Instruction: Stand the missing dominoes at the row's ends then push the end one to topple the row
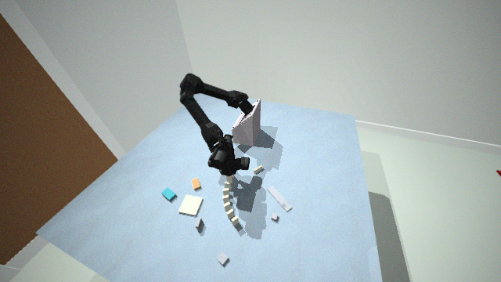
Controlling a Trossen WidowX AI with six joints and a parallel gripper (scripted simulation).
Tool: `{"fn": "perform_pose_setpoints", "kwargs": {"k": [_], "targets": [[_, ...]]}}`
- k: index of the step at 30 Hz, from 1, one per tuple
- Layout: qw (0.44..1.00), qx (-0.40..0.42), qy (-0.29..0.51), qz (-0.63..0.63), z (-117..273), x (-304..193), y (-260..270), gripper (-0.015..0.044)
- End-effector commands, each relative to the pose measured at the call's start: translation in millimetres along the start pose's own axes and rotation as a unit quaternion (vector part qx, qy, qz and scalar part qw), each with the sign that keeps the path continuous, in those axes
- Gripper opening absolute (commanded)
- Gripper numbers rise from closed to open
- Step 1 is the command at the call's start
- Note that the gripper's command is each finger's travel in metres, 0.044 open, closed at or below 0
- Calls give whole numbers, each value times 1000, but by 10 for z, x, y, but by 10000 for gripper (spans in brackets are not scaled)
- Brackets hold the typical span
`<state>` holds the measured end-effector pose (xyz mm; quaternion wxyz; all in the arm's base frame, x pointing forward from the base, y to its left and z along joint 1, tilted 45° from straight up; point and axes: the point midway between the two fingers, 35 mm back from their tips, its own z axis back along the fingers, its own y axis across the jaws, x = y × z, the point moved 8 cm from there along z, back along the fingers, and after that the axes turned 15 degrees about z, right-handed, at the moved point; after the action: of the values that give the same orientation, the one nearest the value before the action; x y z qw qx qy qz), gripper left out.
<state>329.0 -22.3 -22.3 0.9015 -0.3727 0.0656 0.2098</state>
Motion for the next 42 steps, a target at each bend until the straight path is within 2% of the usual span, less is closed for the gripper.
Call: {"fn": "perform_pose_setpoints", "kwargs": {"k": [1,8,12,18,21,27,31,36,42], "targets": [[1000,-3,1,2,-3,-4,0,265],[1000,-3,1,2,-3,-4,0,440],[1000,-1,0,2,93,18,0,440],[1000,4,-2,1,1071,49,6,440],[1000,2,-1,0,1314,6,8,440],[1000,2,-1,-26,1266,25,88,440],[983,3,-1,-181,978,74,555,440],[931,2,0,-366,613,-3,1132,440],[921,1,0,-389,564,-25,1206,440]]}}
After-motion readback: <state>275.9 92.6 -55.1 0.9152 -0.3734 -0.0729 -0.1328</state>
